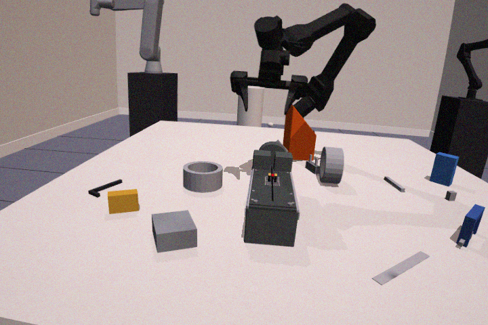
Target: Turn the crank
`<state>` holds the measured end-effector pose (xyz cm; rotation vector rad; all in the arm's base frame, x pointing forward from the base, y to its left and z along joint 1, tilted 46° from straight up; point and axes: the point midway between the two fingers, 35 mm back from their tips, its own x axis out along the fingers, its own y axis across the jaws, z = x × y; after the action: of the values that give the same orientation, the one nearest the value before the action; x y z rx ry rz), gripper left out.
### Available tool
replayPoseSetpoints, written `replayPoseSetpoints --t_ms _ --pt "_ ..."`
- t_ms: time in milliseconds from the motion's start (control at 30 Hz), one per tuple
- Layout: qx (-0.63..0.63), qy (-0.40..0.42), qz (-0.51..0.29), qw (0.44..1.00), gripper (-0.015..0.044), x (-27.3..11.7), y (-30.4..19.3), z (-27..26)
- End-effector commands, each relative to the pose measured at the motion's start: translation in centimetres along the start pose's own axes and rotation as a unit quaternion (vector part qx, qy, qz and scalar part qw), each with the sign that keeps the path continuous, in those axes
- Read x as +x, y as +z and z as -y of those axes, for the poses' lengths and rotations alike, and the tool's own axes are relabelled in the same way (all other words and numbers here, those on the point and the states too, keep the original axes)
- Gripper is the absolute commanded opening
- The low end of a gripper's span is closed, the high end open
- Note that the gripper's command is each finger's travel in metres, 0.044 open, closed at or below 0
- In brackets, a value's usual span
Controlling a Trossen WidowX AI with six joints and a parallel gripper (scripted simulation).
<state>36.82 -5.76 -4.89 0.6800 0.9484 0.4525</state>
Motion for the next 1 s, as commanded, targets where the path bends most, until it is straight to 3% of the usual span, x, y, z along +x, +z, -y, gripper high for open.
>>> replayPoseSetpoints --t_ms 0,333,967 --pt "-0.011 0.011 0.017 1.0 0.044 -1.8 -2.2 0.1" --pt "-0.018 0.015 0.026 0.999 0.044 -2.5 -3.6 0.1" --pt "-0.019 0.014 0.025 0.999 0.044 2.8 -8.0 0.4"
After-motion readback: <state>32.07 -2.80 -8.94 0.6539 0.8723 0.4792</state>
